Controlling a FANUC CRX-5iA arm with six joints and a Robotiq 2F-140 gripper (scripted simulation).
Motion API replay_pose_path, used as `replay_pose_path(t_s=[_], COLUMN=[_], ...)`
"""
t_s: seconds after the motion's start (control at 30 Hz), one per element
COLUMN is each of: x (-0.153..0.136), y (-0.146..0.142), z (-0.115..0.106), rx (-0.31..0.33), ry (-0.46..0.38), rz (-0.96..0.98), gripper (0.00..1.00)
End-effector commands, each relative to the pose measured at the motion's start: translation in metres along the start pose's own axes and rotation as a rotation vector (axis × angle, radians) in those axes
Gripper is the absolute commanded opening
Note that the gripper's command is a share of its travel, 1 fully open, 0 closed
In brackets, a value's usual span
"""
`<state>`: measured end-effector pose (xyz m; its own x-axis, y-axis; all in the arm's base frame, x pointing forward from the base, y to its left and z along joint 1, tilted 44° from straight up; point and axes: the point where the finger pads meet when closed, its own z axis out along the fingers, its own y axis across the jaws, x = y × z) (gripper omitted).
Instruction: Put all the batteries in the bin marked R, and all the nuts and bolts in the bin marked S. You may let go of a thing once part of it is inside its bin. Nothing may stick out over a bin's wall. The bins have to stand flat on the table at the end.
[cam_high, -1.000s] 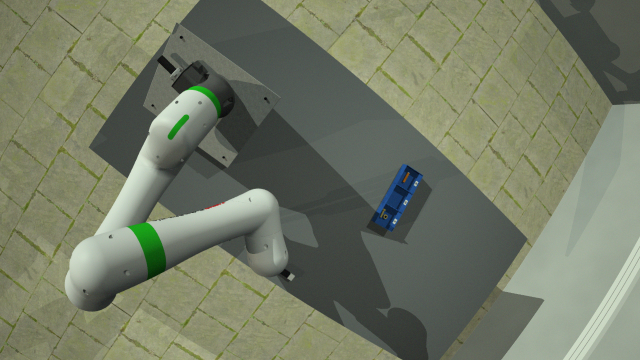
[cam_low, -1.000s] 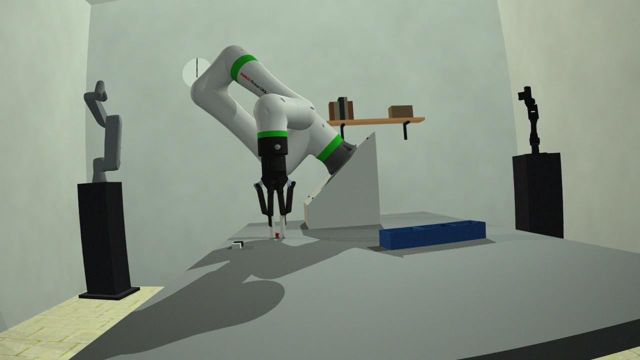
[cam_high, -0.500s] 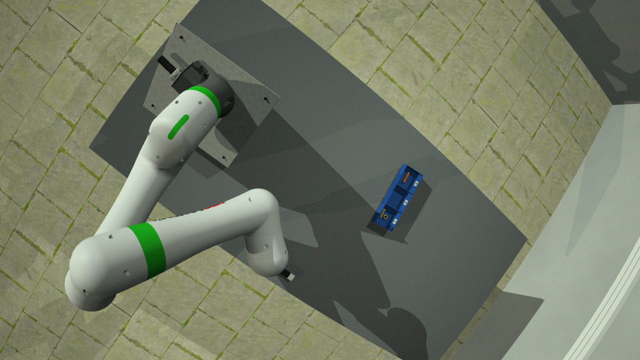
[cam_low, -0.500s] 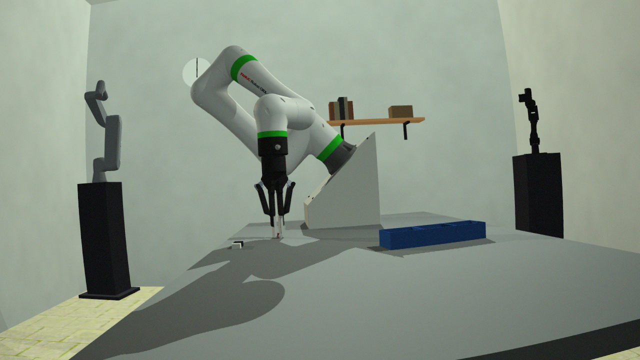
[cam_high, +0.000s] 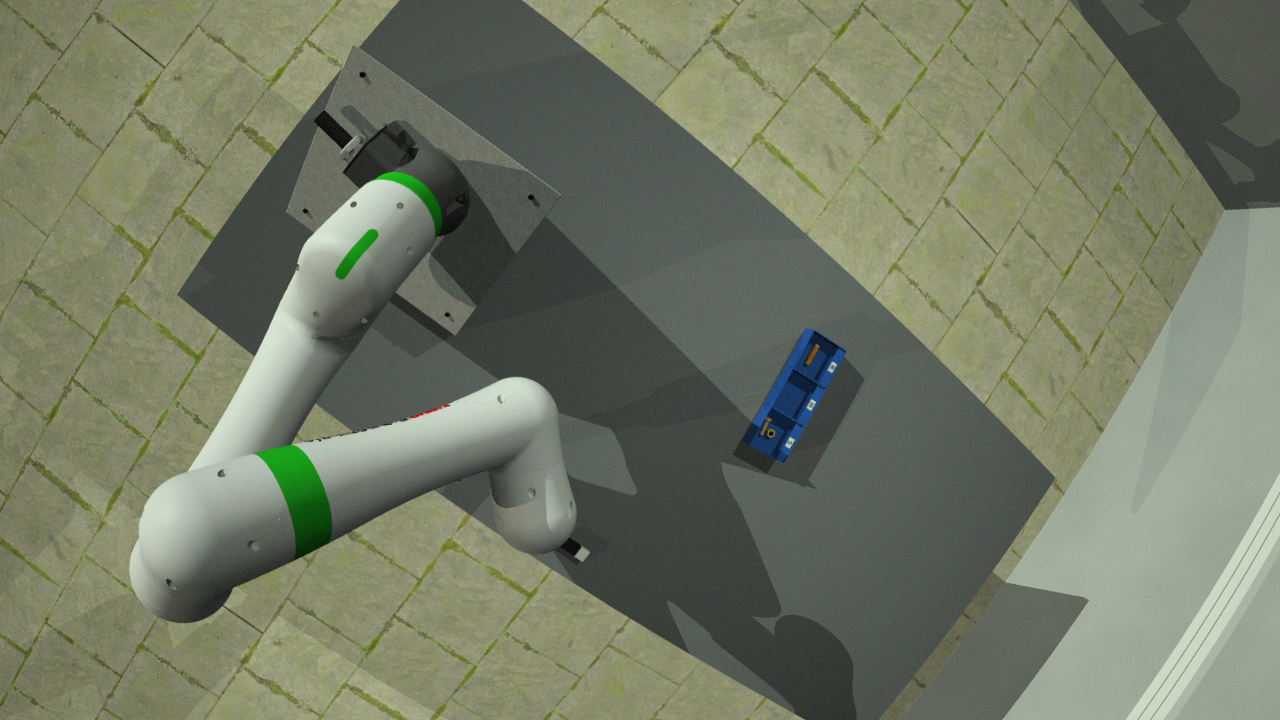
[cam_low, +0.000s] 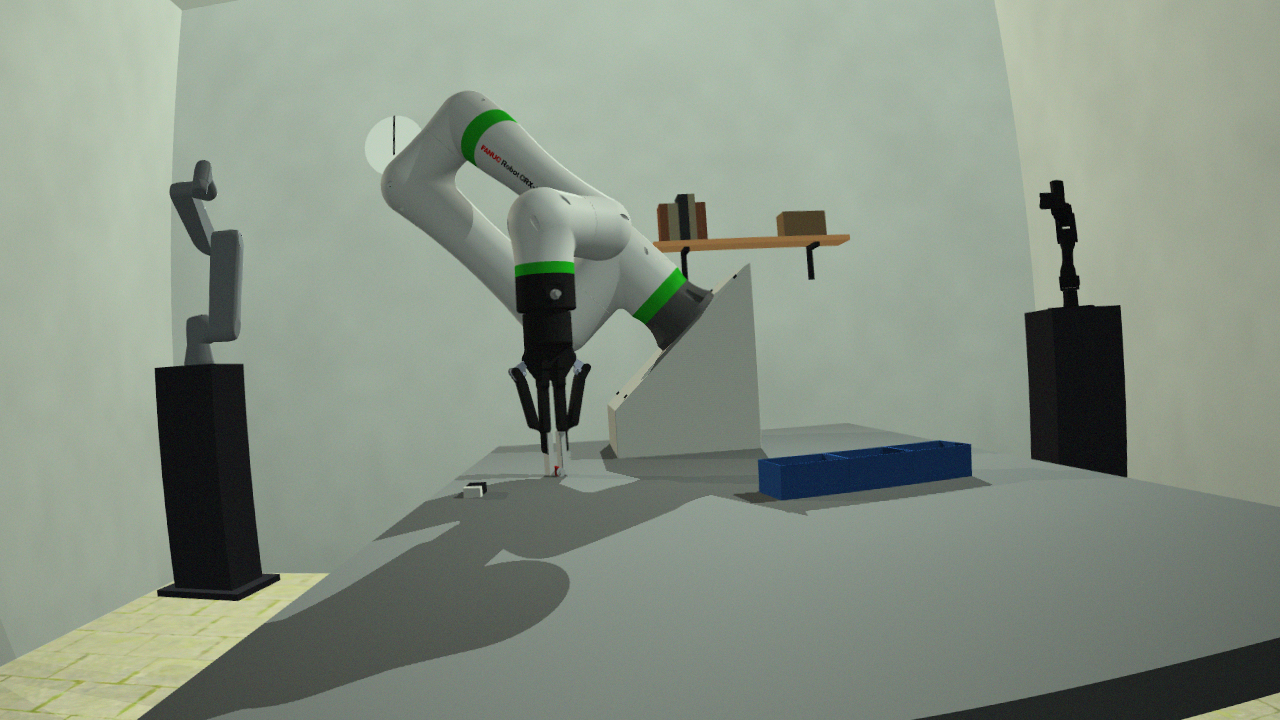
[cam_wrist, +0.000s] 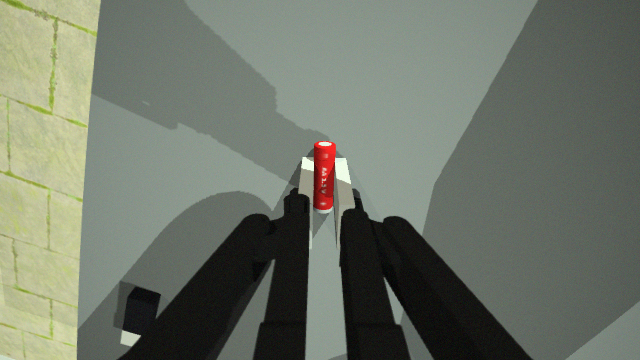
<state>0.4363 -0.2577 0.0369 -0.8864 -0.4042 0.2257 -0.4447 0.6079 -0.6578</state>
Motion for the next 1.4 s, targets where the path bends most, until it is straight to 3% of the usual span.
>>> replay_pose_path(t_s=[0.0,0.3,0.97,1.37], x=[0.0,0.0,0.0,0.0], y=[0.0,0.0,0.0,0.0], z=[0.0,0.0,-0.06,-0.06], rx=[0.0,0.0,0.0,0.0], ry=[0.0,0.0,0.0,0.0], rz=[0.0,0.0,0.0,0.0], gripper=[0.15,0.15,0.15,0.15])
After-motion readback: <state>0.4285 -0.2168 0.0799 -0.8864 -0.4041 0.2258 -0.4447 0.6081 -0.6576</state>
